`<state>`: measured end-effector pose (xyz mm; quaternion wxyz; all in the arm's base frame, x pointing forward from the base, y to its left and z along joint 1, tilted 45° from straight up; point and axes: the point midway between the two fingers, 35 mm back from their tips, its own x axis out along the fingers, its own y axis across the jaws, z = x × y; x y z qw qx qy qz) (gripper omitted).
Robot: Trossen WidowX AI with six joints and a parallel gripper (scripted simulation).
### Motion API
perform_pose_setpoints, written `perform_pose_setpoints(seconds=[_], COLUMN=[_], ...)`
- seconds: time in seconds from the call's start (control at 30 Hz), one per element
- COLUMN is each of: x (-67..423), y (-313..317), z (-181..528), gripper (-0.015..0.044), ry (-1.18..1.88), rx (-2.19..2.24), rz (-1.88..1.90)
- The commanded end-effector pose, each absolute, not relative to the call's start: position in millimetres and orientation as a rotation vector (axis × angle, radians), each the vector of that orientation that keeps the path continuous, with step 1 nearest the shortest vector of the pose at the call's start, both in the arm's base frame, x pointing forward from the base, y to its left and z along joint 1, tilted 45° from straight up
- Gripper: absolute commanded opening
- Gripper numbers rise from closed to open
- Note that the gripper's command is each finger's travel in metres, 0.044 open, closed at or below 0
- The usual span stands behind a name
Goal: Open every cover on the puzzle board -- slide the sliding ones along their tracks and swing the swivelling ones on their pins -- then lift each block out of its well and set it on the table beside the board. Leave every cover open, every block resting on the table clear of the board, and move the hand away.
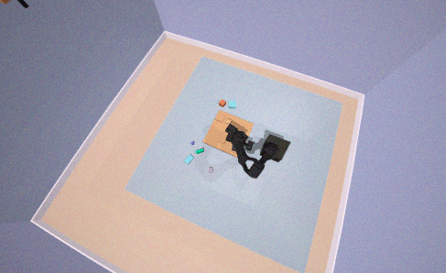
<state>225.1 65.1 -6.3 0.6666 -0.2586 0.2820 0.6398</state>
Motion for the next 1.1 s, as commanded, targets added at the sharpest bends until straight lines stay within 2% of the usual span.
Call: perform_pose_setpoints(seconds=[0.0,0.67,1.07], x=[227.4,225.1,285.7], y=[62.0,49.5,25.1], z=[-1.7,14.1,8.0], gripper=[0.0000,0.0000,0.0000], ry=[0.630,0.632,0.628], rx=[-0.592,-0.580,-0.590], rz=[1.443,1.444,1.443])
